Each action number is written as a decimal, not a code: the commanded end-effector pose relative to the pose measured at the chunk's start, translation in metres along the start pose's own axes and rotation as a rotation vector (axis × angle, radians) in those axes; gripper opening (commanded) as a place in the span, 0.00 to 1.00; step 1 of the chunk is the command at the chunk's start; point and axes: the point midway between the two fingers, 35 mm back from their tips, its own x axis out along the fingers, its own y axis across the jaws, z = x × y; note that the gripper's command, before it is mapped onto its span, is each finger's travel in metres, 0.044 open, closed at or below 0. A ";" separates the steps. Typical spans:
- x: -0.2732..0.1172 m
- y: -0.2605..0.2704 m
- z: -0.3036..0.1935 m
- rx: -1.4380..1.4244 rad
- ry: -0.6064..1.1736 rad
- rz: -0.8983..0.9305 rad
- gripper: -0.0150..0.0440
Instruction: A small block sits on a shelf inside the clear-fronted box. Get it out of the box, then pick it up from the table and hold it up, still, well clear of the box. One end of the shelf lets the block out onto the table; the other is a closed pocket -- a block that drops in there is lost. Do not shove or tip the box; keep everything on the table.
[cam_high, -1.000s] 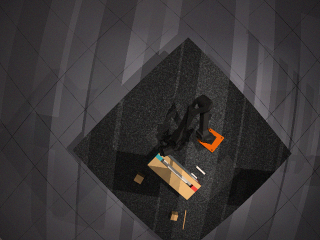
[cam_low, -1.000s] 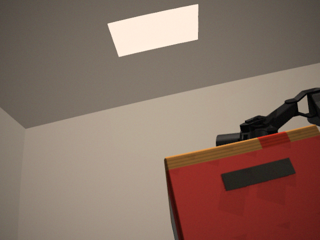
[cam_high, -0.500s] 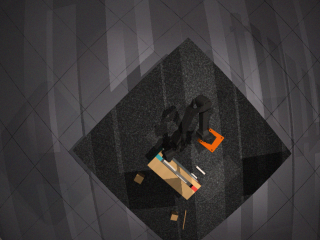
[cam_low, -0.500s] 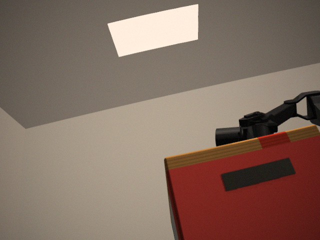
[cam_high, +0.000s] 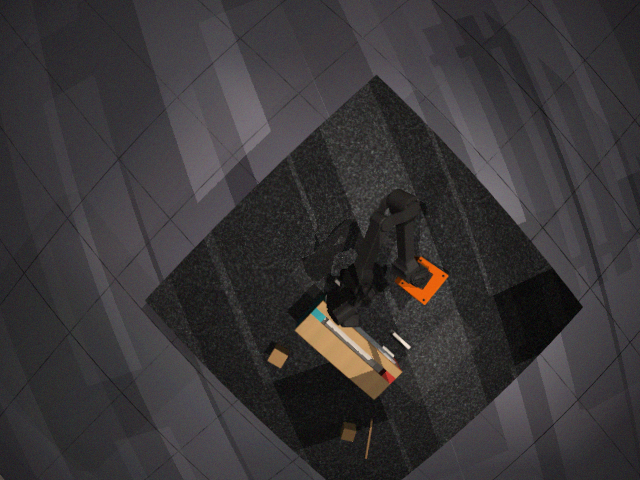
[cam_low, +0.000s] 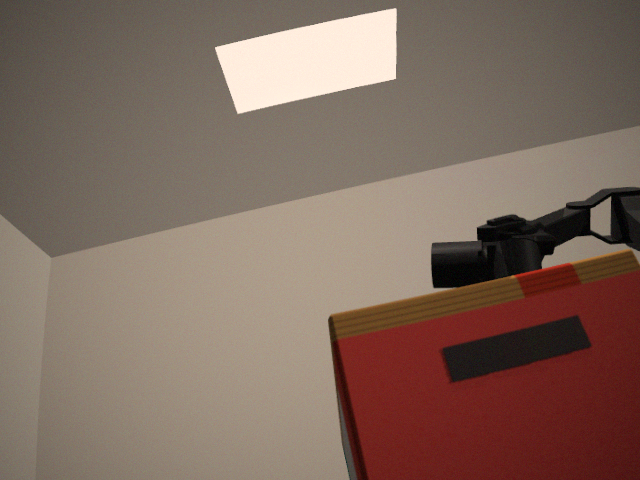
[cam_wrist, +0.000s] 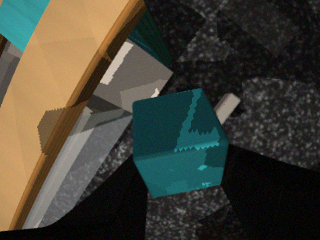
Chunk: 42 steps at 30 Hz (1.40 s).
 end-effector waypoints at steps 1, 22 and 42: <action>-0.003 0.001 0.000 -0.141 -0.004 -0.008 0.25; -0.019 0.003 -0.003 -1.031 -0.011 -0.062 0.25; -0.035 0.004 -0.002 -1.880 0.003 -0.140 0.25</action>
